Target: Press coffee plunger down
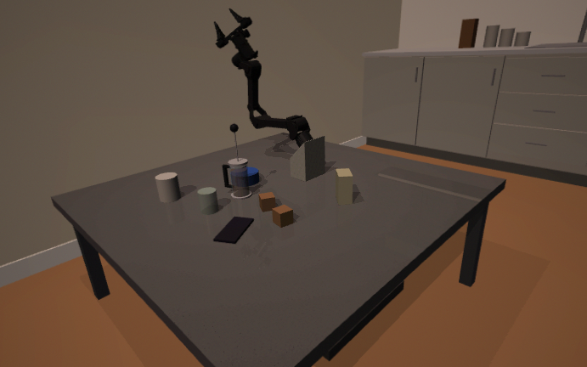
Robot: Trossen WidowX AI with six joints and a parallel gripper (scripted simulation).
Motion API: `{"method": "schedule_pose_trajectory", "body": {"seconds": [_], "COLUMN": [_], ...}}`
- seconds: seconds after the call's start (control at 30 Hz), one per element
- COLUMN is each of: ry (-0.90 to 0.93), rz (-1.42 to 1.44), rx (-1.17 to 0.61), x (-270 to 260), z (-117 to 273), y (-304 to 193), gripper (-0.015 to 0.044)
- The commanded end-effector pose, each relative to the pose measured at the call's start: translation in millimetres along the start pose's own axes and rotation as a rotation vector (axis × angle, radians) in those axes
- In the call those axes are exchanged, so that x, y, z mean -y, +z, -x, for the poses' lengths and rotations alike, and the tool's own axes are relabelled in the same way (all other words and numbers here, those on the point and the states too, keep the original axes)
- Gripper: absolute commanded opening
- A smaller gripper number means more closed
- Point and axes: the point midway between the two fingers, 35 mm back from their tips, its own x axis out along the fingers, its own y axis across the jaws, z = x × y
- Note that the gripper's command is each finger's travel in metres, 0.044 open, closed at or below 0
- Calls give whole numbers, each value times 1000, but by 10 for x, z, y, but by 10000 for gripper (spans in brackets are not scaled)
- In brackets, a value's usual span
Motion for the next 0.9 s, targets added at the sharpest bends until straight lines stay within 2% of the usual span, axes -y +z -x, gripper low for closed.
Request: {"method": "schedule_pose_trajectory", "body": {"seconds": [0.0, 0.23, 0.43, 0.63, 0.87], "ry": [80, 127, 89, -23, -228], "rz": [15, 85, 170, 304, 547], "rx": [-196, -542, -858, -1162, -1467], "x": [-510, -1058, -1289, -1237, -858], "z": [-23, 175, 575, 1176, 2056], "y": [-557, -1582, -2527, -3380, -4092], "gripper": [440, 440, 440, 440, 440]}}
